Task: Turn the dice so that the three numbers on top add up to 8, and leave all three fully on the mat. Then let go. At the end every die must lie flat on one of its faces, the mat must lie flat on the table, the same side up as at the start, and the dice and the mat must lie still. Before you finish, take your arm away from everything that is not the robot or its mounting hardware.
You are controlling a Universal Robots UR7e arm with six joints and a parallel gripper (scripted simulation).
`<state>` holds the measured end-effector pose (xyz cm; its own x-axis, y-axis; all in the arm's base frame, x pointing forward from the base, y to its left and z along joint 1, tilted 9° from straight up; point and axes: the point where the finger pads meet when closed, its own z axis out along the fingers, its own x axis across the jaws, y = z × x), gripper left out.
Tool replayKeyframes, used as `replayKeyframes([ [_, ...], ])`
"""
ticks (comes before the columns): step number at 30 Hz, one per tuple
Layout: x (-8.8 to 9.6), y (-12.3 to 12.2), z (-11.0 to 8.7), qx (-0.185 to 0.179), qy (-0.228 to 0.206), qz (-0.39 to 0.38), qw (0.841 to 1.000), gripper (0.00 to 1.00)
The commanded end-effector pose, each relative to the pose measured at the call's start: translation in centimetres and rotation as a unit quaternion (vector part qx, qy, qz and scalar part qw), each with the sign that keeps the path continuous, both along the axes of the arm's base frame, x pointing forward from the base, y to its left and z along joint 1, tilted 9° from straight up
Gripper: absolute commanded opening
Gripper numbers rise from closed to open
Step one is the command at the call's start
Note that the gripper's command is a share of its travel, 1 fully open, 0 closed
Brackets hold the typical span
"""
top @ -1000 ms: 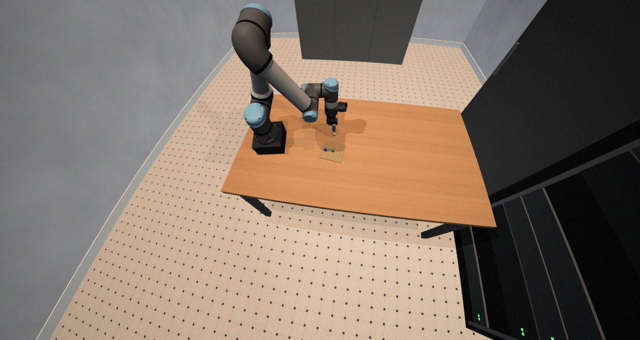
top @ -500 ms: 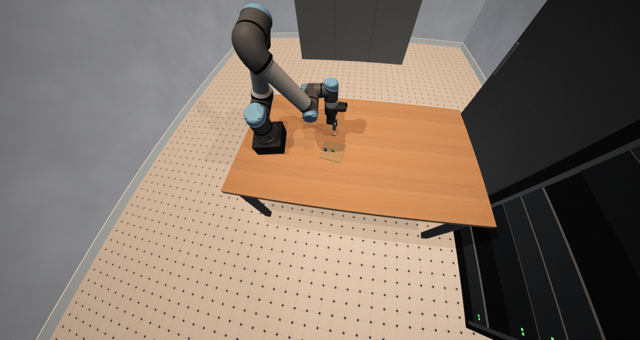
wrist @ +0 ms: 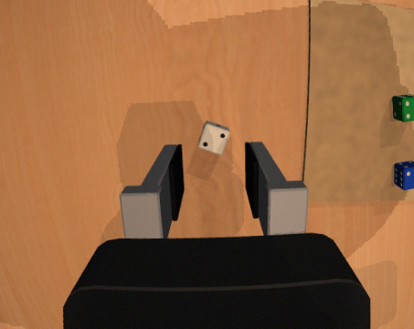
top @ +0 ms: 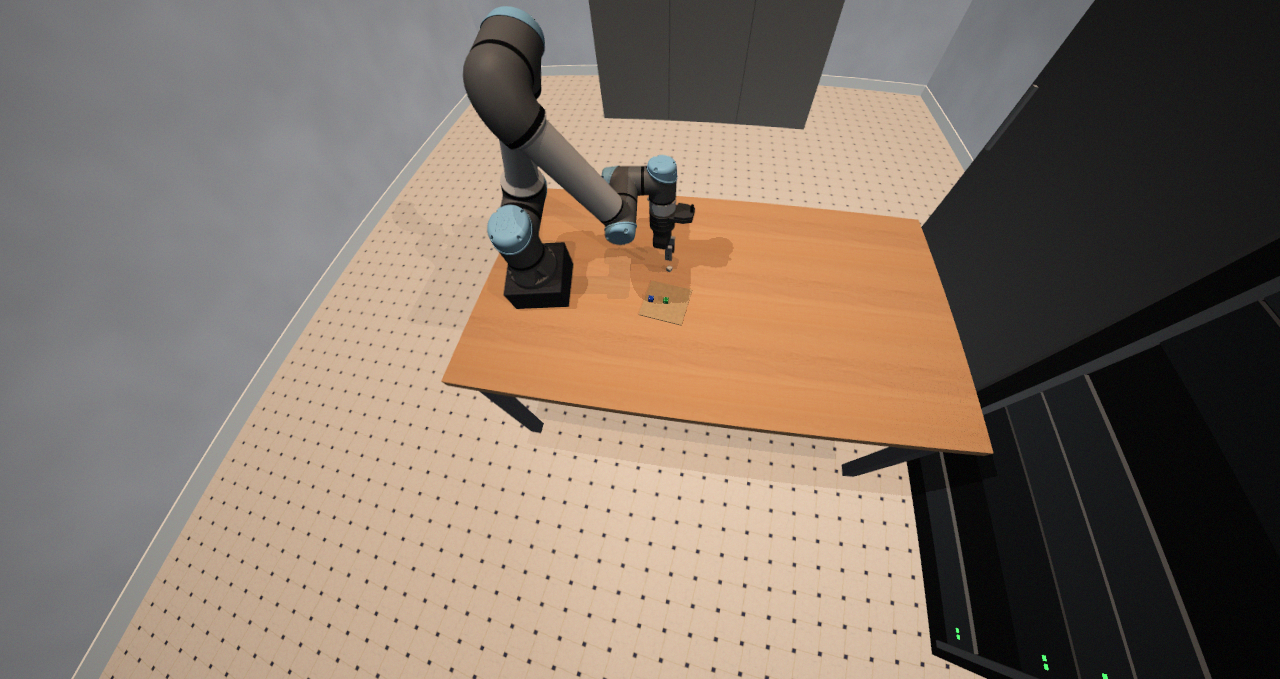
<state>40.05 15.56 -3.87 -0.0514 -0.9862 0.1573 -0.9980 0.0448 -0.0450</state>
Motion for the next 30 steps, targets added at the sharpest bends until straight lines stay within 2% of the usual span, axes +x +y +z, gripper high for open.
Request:
replayKeyframes([
  [1,0.0,0.0,0.0,0.0,-0.001,0.0,1.0,0.64],
  [18,0.0,0.0,-0.2,0.0,-0.001,0.0,1.0,0.64],
  [30,0.1,-0.2,-1.4,0.0,-0.001,0.0,1.0,0.64],
])
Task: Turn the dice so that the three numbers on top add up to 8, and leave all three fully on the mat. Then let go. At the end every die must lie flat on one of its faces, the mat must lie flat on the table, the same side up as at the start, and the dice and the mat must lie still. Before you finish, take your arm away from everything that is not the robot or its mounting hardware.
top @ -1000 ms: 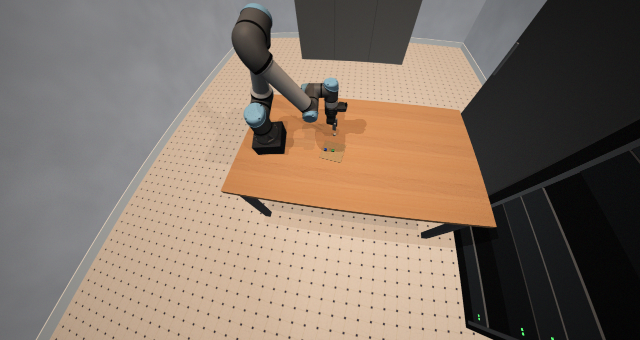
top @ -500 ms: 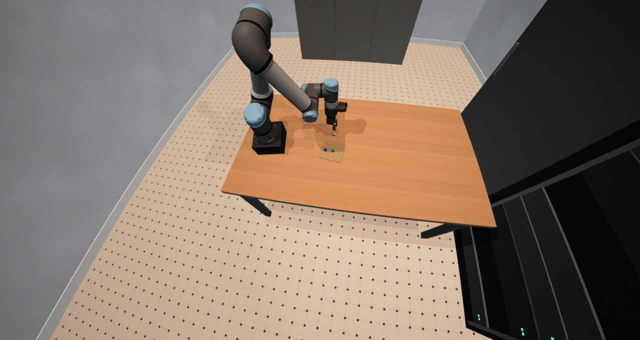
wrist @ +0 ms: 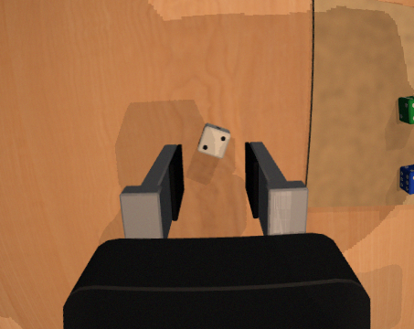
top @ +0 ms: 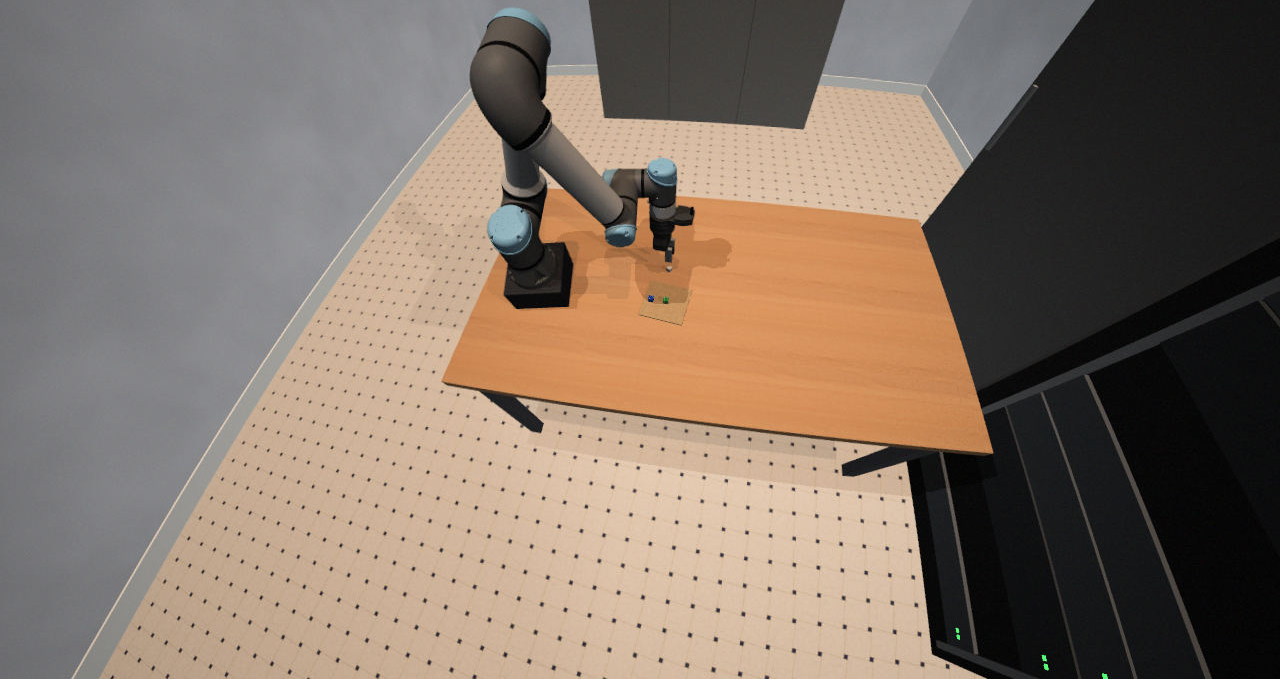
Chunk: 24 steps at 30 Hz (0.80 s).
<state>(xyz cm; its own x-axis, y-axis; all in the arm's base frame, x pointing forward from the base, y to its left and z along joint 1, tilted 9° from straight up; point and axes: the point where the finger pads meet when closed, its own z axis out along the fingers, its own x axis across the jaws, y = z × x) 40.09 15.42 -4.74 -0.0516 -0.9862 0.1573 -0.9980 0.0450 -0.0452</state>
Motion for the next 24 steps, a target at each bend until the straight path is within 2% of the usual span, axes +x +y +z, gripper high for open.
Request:
replayKeyframes([
  [1,0.1,-0.1,-0.6,0.0,-0.001,0.0,1.0,0.64],
  [24,0.2,-0.5,-3.4,0.0,-0.001,0.0,1.0,0.64],
])
